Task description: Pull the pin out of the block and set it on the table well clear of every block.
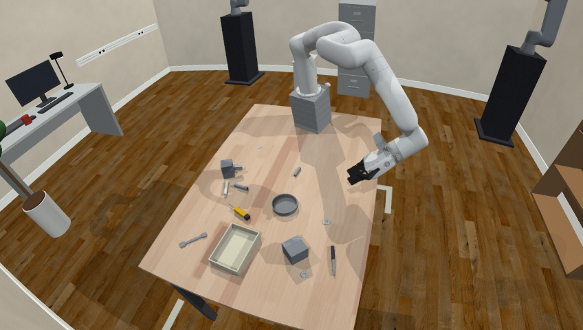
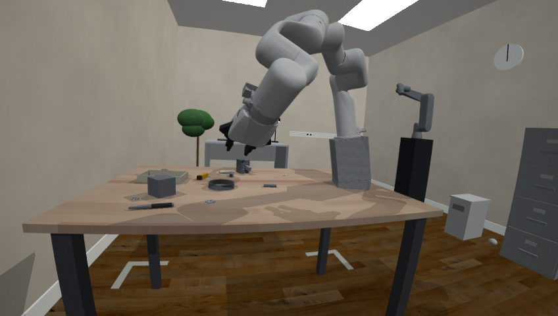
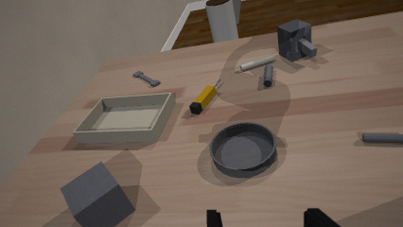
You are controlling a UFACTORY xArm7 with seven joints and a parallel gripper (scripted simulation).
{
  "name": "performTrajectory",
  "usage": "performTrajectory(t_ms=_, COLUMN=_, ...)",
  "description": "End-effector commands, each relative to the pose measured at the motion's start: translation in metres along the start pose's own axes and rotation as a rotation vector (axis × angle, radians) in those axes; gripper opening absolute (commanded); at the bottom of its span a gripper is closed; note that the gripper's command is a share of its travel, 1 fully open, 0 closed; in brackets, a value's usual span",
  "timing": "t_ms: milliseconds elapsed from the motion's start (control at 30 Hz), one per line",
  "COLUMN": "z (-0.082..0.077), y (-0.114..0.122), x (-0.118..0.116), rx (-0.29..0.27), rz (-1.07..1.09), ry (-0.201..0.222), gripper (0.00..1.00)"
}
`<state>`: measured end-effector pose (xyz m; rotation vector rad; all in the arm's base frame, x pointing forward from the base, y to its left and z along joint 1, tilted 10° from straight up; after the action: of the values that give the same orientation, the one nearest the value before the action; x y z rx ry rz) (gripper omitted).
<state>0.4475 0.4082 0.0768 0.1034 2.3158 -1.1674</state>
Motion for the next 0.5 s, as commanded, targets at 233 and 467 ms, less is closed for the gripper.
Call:
performTrajectory(t_ms=233, z=0.051, y=-0.015, x=-0.013, rx=-0.041, rz=0.115, ry=0.145, gripper=0.52)
performTrajectory(t_ms=467, z=0.094, y=-0.03, x=-0.019, rx=-0.067, rz=0.226, ry=0.27, gripper=0.52)
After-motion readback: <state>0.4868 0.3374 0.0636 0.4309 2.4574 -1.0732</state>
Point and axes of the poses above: the point where the finger pads meet when closed, its own z axis out along the fingers, its own x axis across the jaws, y = z × x, the point moved 9 cm from there along -z, back along the fingers, and after that the axes turned 9 degrees about z, right-handed, at the moved point
